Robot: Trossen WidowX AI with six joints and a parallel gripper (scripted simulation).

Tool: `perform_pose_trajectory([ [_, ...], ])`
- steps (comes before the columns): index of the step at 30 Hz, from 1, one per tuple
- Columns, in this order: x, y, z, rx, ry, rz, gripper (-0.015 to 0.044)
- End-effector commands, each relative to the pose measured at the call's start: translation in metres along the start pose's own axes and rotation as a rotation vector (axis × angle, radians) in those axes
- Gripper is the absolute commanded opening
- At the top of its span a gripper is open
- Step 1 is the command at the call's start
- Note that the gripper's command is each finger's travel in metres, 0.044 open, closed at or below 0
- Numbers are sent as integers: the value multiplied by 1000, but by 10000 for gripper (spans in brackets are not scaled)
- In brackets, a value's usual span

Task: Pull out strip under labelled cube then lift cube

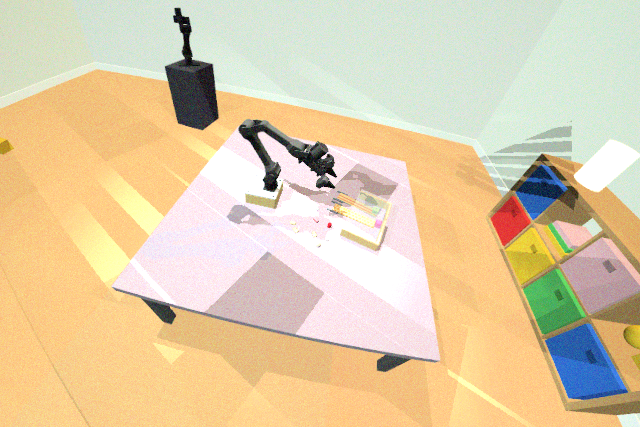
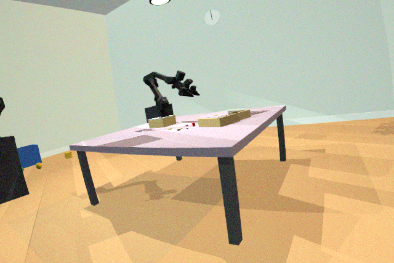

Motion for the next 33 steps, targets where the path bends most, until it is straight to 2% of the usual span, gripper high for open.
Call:
perform_pose_trajectory([
  [1, -1, 0, -2, -8, 17, -11, 400],
  [9, -1, 0, -2, -8, 17, -11, 400],
  [12, 8, -8, 3, 20, 13, 49, 321],
  [24, 90, -35, 55, 211, 75, 522, 6],
  [33, 155, -10, 102, 303, 241, 848, 0],
])
Point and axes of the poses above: the point midway between the two fingers, 35 mm back from their tips, its own x axis out along the fingers, its own z axis across the jaws, y = z × x, the point moved 6 cm from there along -x, back along the fingers, and after that the axes turned 7 degrees about x, right-handed, at the moved point
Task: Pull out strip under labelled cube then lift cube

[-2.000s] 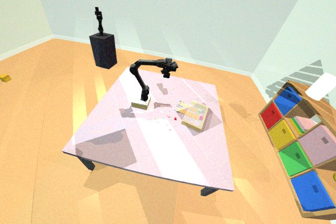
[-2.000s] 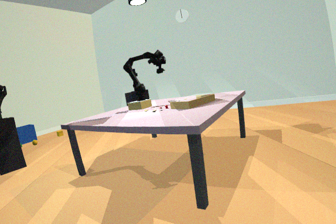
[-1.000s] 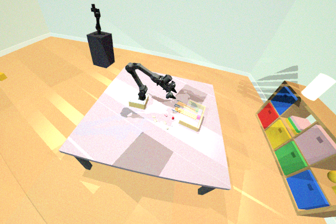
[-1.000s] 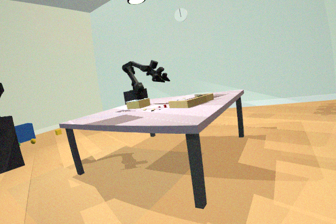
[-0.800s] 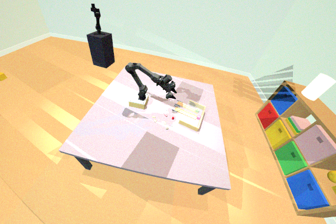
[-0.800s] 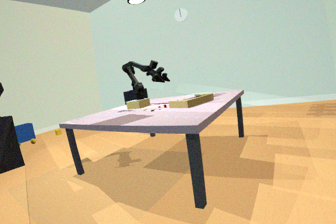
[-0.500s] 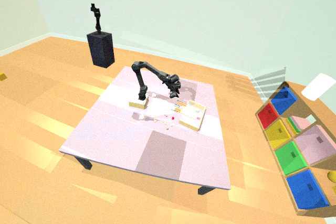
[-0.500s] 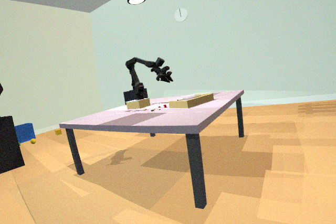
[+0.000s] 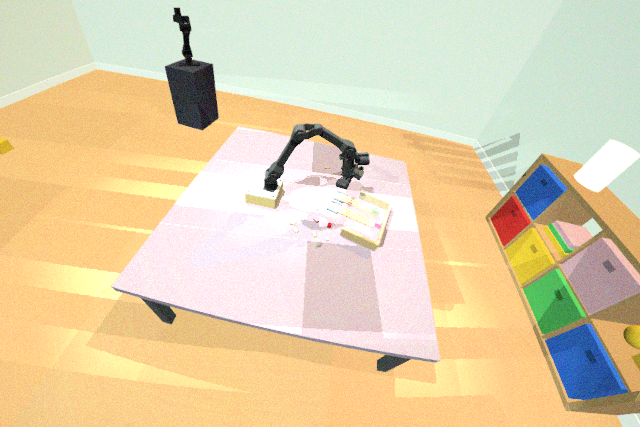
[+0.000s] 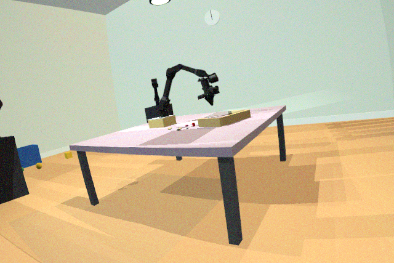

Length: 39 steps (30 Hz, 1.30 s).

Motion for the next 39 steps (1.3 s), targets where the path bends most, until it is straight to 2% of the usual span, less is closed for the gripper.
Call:
perform_pose_trajectory([
  [1, 29, 1, 20, 48, 89, 113, 0],
  [39, 86, 5, 21, 57, 105, 132, 0],
])
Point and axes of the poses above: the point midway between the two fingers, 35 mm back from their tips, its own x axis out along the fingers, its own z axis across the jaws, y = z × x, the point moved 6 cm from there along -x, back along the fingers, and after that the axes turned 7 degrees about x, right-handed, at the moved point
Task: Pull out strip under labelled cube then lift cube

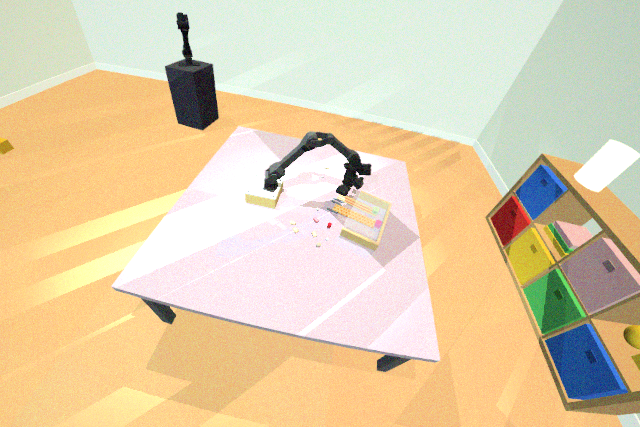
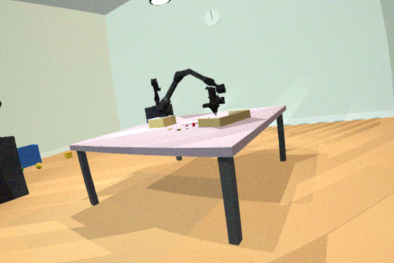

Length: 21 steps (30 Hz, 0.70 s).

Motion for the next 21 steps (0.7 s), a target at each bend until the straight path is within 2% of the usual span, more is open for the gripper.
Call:
perform_pose_trajectory([
  [1, 10, 1, -1, 4, 11, 5, 0],
  [21, 27, 1, 0, 4, 11, 5, 0],
])
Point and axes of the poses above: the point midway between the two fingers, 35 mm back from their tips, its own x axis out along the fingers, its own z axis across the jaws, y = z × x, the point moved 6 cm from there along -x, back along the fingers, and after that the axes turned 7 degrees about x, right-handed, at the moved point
